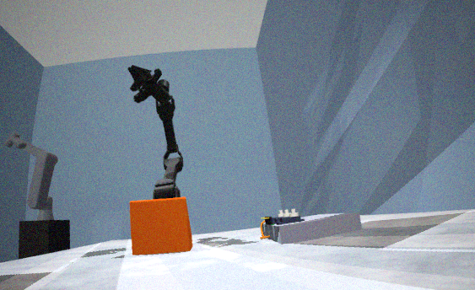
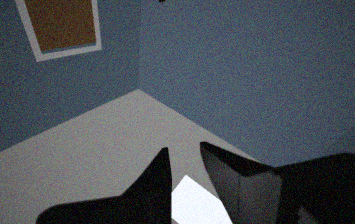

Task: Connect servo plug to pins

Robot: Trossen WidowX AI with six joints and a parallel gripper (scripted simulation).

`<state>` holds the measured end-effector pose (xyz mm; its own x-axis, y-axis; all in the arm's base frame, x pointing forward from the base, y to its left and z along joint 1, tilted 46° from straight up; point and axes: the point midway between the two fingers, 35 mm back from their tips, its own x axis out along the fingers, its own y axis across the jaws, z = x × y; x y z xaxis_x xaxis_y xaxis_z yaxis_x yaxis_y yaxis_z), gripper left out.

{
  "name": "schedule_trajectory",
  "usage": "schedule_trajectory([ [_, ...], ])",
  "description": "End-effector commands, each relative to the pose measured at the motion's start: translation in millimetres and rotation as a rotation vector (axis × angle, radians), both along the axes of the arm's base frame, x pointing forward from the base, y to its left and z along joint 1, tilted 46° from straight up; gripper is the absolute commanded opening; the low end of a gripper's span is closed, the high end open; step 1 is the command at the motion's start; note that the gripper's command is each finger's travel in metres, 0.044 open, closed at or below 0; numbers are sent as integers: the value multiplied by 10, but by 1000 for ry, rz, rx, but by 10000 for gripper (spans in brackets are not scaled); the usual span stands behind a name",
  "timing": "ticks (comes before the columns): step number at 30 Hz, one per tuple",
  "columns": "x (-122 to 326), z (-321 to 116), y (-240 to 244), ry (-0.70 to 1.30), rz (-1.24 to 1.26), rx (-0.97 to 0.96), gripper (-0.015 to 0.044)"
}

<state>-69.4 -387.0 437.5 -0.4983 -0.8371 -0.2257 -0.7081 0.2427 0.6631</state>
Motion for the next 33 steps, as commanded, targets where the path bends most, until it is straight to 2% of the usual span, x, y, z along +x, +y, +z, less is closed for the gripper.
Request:
schedule_trajectory([
  [1, 237, -31, -16, 70, 95, 31, 115],
  [17, 1287, -173, 90, 426, 498, 109, 115],
  [33, 2267, -319, 491, 823, 866, 51, 115],
])
